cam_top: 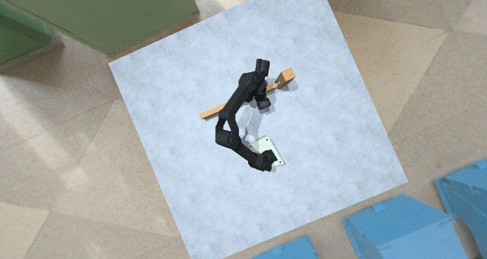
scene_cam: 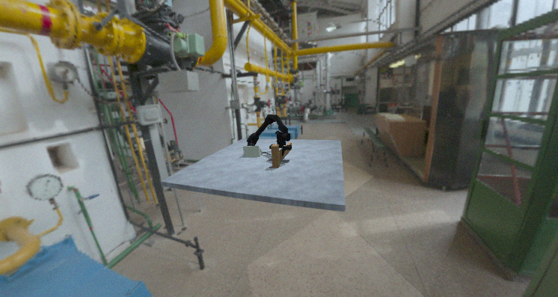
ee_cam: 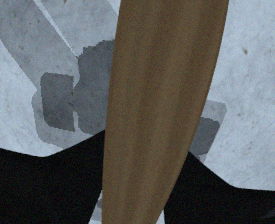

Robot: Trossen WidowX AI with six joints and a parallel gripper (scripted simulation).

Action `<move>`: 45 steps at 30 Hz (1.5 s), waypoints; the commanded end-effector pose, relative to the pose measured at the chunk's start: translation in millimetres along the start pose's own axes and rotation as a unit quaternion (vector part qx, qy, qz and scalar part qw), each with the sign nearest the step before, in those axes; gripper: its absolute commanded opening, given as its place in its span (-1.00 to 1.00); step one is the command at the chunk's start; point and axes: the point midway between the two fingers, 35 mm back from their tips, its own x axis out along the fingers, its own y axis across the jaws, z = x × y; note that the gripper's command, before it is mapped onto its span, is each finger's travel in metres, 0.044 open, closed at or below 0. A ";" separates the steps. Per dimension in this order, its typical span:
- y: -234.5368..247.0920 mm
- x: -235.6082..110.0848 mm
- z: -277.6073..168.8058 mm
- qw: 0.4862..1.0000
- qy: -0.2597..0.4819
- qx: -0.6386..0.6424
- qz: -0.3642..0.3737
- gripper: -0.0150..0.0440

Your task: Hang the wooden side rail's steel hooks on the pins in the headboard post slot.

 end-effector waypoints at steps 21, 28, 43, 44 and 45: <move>-2.9 -11.4 -1.0 1.000 0.004 -0.003 -0.011 -0.49; -3.7 -10.6 -1.7 1.000 0.004 -0.003 -0.011 -0.49; -5.5 -9.0 -3.4 1.000 0.004 -0.003 -0.011 -0.49; -5.6 -8.9 -3.5 1.000 0.004 -0.003 -0.011 -0.49; -5.7 -8.8 -3.6 1.000 0.004 -0.003 -0.011 -0.49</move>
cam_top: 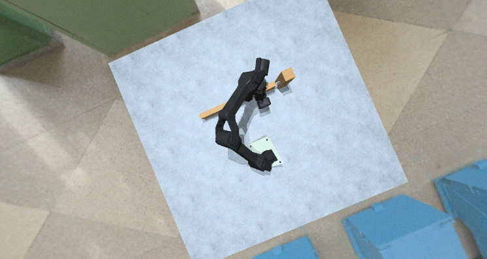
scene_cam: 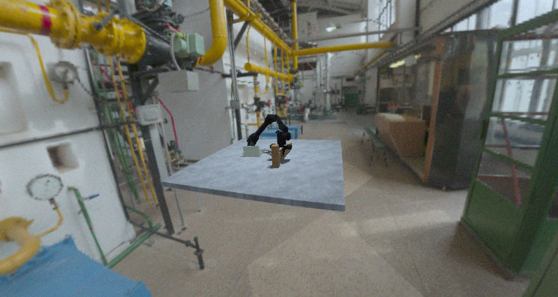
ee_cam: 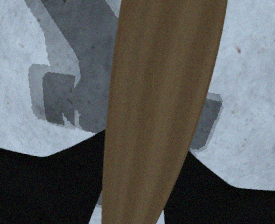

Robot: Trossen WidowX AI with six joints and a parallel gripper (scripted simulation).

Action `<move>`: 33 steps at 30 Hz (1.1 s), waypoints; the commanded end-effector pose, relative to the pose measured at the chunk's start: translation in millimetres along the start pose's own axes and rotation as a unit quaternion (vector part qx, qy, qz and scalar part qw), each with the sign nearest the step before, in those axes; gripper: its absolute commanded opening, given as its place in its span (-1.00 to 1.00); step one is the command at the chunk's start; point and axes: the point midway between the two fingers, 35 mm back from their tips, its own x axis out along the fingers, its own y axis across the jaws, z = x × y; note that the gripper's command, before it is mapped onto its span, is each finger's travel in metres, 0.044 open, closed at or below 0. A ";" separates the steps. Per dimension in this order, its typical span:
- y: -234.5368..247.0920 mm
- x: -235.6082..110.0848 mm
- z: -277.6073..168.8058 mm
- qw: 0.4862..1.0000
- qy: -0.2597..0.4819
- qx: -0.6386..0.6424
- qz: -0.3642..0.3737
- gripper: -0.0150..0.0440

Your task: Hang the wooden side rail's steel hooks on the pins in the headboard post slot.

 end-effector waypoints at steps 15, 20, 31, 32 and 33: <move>-4.0 -2.0 -5.0 1.000 0.001 0.002 -0.007 -0.49; -4.0 -1.5 -5.5 1.000 0.001 0.002 -0.007 -0.49; -2.7 -0.2 -6.8 1.000 0.001 0.002 -0.007 -0.49; -2.6 -0.1 -6.9 1.000 0.001 0.002 -0.007 -0.49; -2.5 0.0 -7.0 1.000 0.001 0.002 -0.007 -0.49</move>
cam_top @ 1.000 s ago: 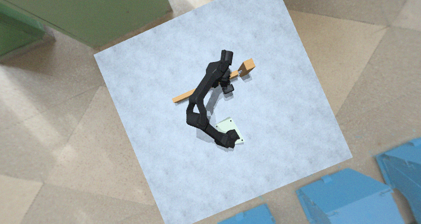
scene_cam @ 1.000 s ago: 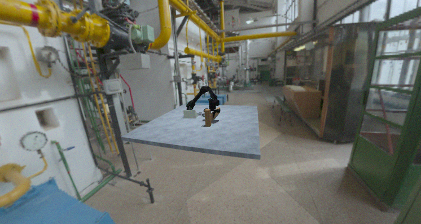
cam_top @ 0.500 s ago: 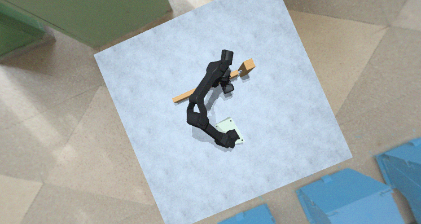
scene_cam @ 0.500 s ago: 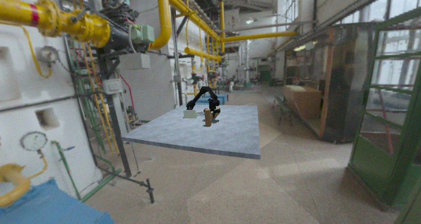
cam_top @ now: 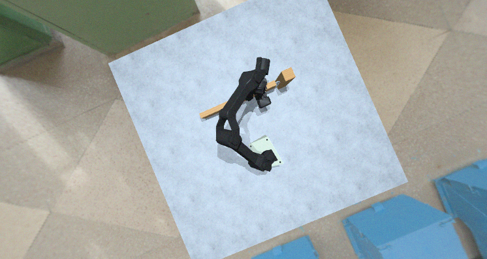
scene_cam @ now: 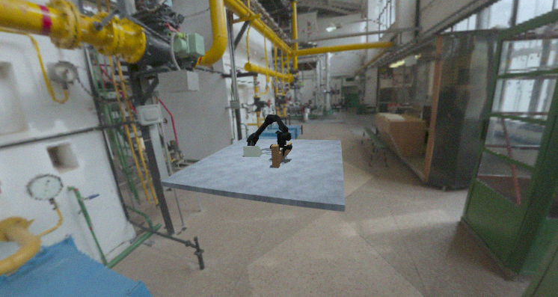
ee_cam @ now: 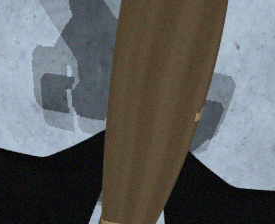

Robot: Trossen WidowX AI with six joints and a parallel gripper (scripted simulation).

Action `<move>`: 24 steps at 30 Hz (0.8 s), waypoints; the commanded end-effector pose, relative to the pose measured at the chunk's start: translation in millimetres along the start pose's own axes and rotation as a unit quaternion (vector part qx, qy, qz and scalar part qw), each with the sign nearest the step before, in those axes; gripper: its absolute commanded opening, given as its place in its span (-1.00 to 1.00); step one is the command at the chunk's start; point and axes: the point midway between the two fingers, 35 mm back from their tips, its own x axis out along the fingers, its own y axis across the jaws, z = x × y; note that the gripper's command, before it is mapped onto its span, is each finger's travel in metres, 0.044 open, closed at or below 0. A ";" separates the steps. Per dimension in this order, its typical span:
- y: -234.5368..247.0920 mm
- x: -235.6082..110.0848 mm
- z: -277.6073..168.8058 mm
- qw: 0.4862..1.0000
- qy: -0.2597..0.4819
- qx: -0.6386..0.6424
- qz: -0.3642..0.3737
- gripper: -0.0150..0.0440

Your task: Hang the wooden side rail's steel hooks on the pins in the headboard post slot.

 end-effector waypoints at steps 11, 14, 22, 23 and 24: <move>1.7 -2.5 -5.3 1.000 0.003 0.004 -0.004 -0.49; 2.0 -2.9 -5.6 1.000 0.003 0.004 -0.004 -0.49; 2.3 -2.6 -6.5 1.000 0.003 0.004 -0.004 -0.49; 2.2 -2.5 -6.6 1.000 0.003 0.004 -0.004 -0.49; 2.1 -2.4 -6.7 1.000 0.003 0.004 -0.004 -0.49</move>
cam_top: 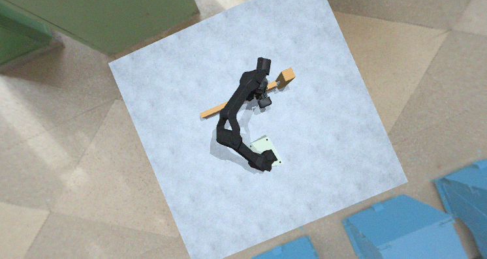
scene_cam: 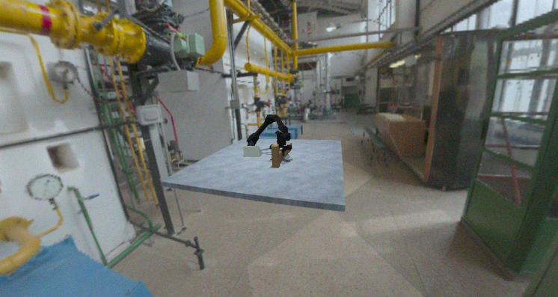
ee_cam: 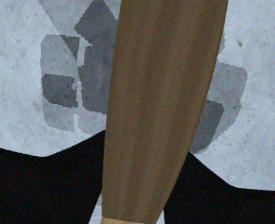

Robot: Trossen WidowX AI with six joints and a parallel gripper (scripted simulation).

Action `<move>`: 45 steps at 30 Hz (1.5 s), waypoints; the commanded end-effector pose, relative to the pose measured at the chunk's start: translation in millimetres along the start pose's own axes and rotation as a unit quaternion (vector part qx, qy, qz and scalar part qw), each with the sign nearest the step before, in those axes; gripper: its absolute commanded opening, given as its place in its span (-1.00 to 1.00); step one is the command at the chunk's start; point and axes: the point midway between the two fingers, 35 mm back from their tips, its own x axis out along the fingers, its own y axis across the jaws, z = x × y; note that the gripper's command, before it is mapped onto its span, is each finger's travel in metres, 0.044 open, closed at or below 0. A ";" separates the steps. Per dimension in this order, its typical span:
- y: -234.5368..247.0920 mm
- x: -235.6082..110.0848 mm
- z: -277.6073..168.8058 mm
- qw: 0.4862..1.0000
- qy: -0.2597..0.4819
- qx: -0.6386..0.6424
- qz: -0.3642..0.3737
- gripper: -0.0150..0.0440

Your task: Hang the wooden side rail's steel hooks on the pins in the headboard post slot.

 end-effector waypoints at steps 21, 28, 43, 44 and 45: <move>-1.4 -4.0 -5.6 1.000 0.003 0.001 -0.004 -0.49; -1.8 -4.7 -6.3 1.000 0.003 0.001 -0.004 -0.49; -0.8 -3.3 -7.9 1.000 0.003 0.001 -0.004 -0.49; -0.9 -3.2 -8.0 1.000 0.003 0.001 -0.004 -0.49; -1.0 -3.1 -8.2 1.000 0.003 0.001 -0.004 -0.49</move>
